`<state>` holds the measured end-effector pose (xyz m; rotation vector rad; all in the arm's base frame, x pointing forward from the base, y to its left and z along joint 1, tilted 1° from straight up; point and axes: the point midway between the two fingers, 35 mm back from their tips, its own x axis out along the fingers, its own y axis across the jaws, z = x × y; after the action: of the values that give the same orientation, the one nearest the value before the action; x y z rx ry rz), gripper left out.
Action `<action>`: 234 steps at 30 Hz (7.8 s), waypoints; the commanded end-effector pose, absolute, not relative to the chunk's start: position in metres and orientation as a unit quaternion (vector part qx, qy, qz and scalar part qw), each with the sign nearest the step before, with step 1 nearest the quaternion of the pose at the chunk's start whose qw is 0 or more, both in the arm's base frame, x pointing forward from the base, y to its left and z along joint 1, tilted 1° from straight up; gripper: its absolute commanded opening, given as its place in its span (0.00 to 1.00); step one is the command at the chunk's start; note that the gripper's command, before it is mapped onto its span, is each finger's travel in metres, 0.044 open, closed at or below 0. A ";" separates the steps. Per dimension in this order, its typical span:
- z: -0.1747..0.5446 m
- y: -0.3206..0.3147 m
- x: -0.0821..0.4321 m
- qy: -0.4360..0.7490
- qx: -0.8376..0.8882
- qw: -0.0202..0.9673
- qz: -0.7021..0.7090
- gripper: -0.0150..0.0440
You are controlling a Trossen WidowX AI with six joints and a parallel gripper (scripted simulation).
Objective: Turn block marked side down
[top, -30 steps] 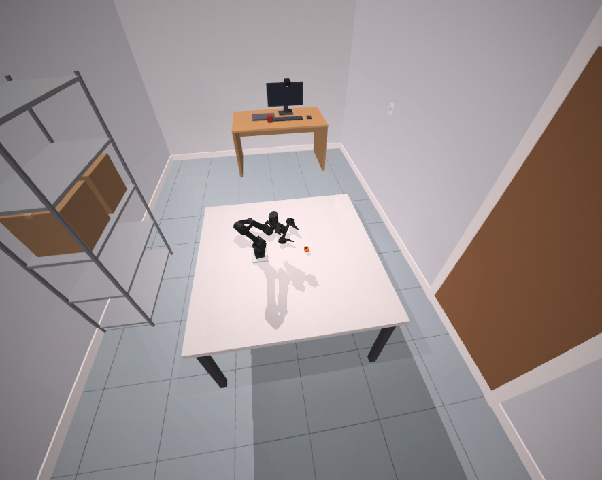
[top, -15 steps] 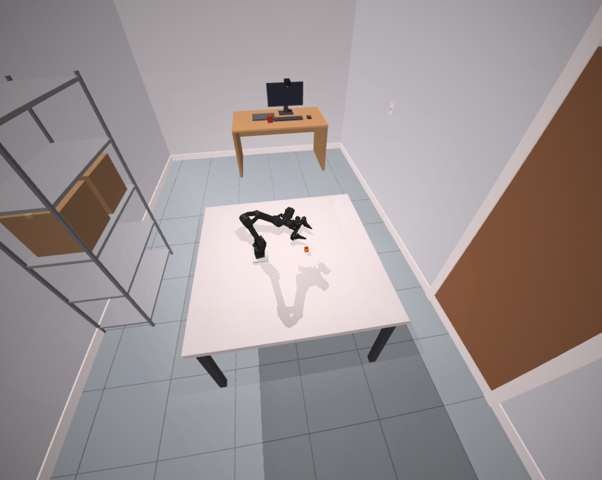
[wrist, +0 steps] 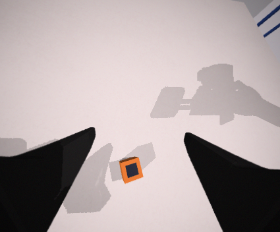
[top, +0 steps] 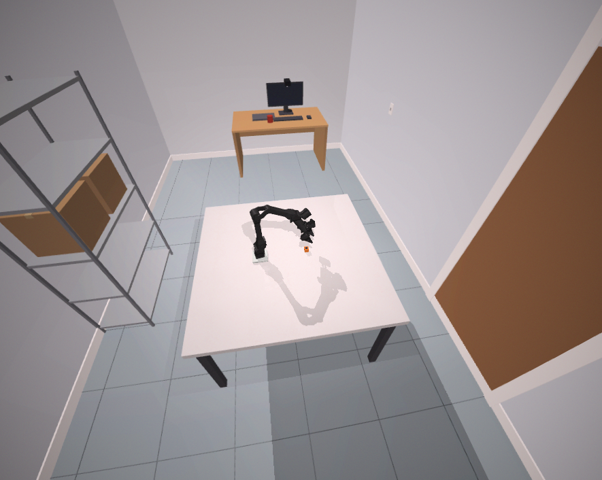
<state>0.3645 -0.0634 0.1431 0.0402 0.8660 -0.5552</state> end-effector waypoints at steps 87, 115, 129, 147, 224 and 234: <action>0.055 -0.067 0.339 0.684 0.069 0.724 -0.065 0.25; 0.073 -0.067 0.340 0.578 0.059 0.810 -0.075 0.25; 0.071 -0.066 0.335 0.486 0.051 0.869 -0.080 0.25; 0.047 -0.069 0.347 0.383 0.041 0.919 -0.086 0.25; 0.041 -0.066 0.333 0.236 0.028 0.967 -0.091 1.00; 0.041 -0.066 0.333 0.236 0.028 0.967 -0.091 1.00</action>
<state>0.3337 -0.0663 0.0421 0.0502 0.4762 -0.1858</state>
